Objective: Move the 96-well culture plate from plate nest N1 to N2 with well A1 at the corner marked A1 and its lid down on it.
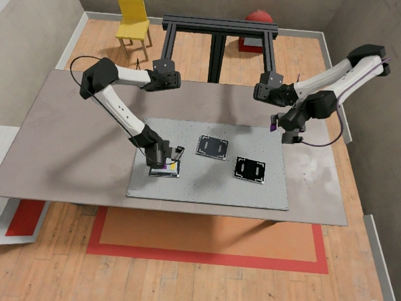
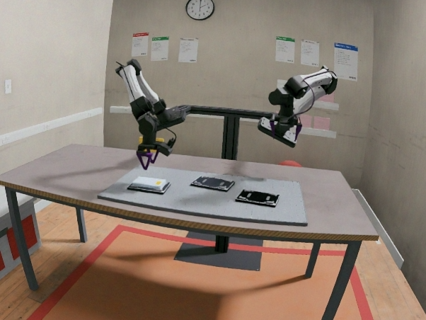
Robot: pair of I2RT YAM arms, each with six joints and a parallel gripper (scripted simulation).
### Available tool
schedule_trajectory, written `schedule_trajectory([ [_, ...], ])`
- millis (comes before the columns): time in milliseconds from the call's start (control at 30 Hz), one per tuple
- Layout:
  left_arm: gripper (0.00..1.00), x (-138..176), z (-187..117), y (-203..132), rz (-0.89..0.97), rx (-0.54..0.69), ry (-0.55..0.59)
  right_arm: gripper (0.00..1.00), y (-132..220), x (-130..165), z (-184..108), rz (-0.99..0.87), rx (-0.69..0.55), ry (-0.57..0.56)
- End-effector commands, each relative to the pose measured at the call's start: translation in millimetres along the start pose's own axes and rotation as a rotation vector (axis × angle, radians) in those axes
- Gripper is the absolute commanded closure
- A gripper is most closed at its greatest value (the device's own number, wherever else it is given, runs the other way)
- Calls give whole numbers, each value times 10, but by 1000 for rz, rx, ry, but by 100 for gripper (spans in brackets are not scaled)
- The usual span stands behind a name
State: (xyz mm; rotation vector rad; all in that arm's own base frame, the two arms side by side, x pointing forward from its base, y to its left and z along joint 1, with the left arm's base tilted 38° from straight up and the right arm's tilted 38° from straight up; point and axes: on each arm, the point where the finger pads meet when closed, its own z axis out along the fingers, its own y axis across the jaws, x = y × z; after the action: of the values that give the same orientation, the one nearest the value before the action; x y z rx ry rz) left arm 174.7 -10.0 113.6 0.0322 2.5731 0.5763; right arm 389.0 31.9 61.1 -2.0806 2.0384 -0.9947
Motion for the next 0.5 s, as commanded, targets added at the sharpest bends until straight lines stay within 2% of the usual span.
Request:
schedule_trajectory([
  [0, 0, -27, -13, -17, -7, 13, -9, 0, -42, -8, -46, -2, 15, -5],
  [167, 0, -27, -13, -17, -7, 13, -9, 0, -42, -8, -46, -2, 15, -5],
  [200, 0, -27, -13, -17, -7, 13, -9, 0, 38, 7, 73, -10, -10, 6],
  [467, 0, -27, -13, -17, -7, 13, -9, 0, 53, 3, 179, -8, -13, 0],
])
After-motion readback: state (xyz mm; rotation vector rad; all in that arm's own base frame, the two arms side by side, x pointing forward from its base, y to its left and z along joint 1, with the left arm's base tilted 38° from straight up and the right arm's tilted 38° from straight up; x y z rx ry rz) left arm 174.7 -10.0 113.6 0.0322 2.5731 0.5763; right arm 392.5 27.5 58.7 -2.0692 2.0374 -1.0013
